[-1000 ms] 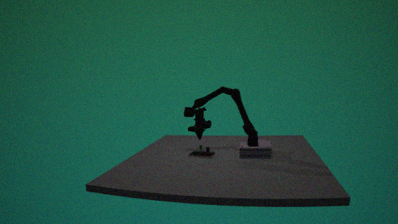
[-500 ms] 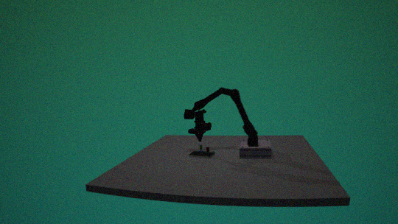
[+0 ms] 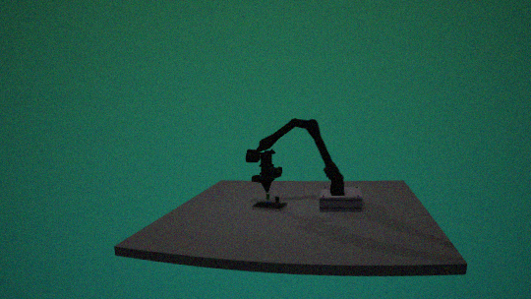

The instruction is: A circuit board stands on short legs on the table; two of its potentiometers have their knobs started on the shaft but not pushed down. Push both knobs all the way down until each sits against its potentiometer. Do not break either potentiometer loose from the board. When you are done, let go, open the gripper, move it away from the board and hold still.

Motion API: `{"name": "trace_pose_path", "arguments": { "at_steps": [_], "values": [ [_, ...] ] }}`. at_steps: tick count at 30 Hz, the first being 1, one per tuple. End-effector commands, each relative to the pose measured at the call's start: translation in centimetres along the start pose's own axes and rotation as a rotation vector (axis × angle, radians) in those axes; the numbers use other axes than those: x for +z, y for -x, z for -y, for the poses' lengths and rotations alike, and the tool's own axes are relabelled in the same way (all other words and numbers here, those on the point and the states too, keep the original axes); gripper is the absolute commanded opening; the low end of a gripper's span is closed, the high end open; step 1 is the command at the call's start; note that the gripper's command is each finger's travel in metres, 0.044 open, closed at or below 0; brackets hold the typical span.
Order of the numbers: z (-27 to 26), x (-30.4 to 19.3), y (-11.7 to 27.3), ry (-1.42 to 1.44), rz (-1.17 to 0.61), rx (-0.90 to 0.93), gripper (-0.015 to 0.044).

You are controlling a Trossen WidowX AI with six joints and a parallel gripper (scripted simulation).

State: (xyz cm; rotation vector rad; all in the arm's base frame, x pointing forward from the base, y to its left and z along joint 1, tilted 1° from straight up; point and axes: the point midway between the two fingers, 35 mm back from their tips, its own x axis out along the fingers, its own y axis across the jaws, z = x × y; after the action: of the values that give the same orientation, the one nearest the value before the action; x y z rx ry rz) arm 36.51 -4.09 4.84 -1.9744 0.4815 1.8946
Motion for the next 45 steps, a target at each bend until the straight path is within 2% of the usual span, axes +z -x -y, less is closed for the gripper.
{"name": "trace_pose_path", "arguments": {
  "at_steps": [1,45],
  "values": [
    [-0.03,0.24,-0.27,0.004,0.009,0.0,0.0],
    [-0.03,0.25,-0.69,0.004,0.009,0.0,0.0]
  ]
}}
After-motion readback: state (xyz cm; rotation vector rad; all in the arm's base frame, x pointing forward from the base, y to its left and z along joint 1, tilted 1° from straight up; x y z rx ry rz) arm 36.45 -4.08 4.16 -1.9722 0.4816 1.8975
